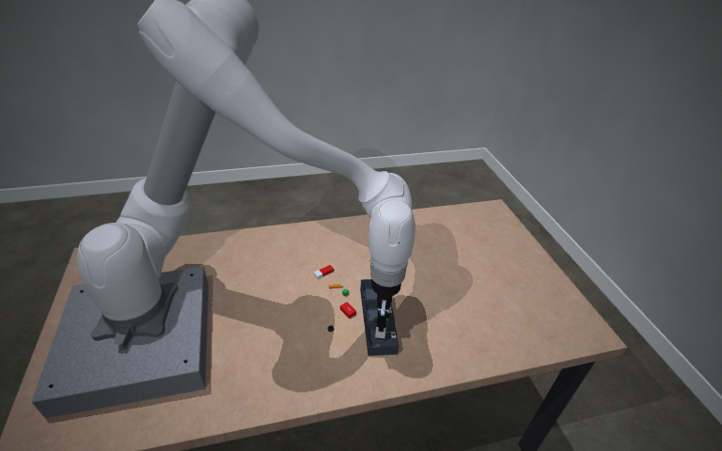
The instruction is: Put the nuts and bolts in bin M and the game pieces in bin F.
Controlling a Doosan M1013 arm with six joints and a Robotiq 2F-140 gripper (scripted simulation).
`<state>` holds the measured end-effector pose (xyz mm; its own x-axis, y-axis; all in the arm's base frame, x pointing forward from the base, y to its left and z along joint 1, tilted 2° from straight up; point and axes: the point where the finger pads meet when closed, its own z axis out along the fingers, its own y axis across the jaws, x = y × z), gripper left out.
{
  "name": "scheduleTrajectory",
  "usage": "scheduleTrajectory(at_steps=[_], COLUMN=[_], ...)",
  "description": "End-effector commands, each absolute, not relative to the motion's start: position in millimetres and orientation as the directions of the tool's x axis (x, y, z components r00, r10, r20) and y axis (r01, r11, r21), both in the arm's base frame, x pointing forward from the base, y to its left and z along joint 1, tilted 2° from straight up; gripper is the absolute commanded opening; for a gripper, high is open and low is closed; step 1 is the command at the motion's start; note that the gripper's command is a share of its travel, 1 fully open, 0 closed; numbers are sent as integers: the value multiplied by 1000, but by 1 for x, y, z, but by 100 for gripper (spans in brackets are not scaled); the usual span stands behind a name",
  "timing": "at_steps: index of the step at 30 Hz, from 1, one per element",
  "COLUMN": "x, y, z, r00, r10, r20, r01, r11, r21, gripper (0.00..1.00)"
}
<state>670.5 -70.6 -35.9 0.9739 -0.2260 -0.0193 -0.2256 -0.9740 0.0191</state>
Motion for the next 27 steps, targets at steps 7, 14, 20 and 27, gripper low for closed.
scheduleTrajectory(at_steps=[7, 14, 20, 27], x=[671, 671, 671, 671], y=[-70, -70, -70, -60], z=[-27, -15, 1, 13], r00=[974, 974, 974, 974], r10=[-226, -226, -226, -226], r20=[-19, -19, -19, -19], r01=[-226, -226, -226, -226], r11=[-974, -974, -974, -974], r21=[19, 19, 19, 19], gripper=[5, 5, 5, 5])
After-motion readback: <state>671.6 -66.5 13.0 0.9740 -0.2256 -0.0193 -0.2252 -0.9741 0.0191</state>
